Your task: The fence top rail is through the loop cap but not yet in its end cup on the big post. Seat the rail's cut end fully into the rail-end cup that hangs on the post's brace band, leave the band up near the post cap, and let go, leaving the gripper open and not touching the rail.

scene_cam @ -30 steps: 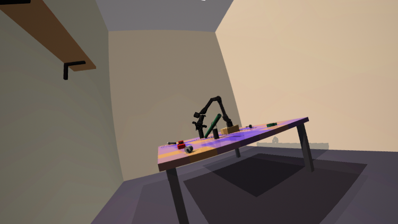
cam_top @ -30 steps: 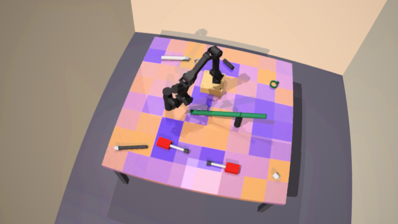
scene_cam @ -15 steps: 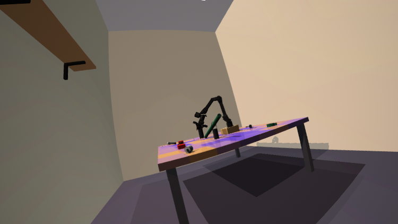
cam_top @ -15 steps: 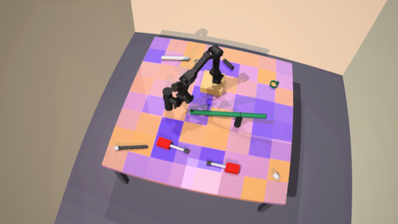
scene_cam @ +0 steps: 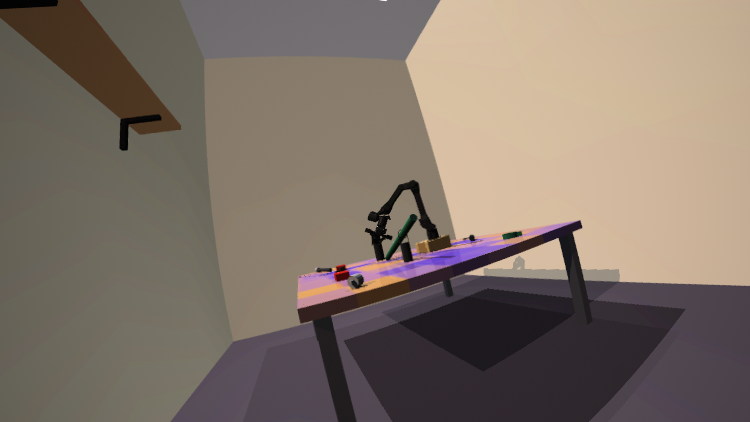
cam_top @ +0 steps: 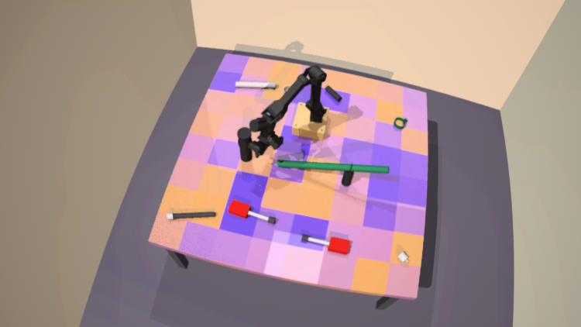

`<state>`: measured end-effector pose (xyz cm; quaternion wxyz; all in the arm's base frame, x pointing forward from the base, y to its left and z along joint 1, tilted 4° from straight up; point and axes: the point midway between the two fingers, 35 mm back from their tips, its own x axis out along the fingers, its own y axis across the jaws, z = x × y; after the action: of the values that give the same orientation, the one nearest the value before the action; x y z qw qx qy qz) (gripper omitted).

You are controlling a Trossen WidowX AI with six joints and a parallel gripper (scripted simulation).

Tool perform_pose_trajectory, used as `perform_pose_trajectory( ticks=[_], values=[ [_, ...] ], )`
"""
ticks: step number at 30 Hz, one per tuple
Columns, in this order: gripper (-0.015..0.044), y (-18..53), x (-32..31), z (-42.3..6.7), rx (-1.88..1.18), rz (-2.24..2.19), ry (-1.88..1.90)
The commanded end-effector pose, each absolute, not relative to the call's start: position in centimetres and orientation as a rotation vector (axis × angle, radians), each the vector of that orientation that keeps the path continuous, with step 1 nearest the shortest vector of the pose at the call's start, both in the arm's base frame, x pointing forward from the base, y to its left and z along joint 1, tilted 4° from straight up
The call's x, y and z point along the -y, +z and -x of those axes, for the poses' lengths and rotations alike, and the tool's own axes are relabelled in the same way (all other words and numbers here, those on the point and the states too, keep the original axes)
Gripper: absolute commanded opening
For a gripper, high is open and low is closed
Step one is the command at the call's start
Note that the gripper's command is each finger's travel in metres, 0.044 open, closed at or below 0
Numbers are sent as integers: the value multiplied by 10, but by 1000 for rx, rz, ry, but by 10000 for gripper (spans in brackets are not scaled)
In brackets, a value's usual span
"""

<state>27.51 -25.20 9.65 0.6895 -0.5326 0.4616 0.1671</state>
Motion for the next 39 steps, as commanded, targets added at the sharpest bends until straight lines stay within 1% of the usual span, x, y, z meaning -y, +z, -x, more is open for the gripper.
perform_pose_trajectory(
  ticks=[1,39],
  values=[
    [0,95,251,-271,-1021,1208,399],
    [0,92,243,-248,-881,1366,601]
  ],
)
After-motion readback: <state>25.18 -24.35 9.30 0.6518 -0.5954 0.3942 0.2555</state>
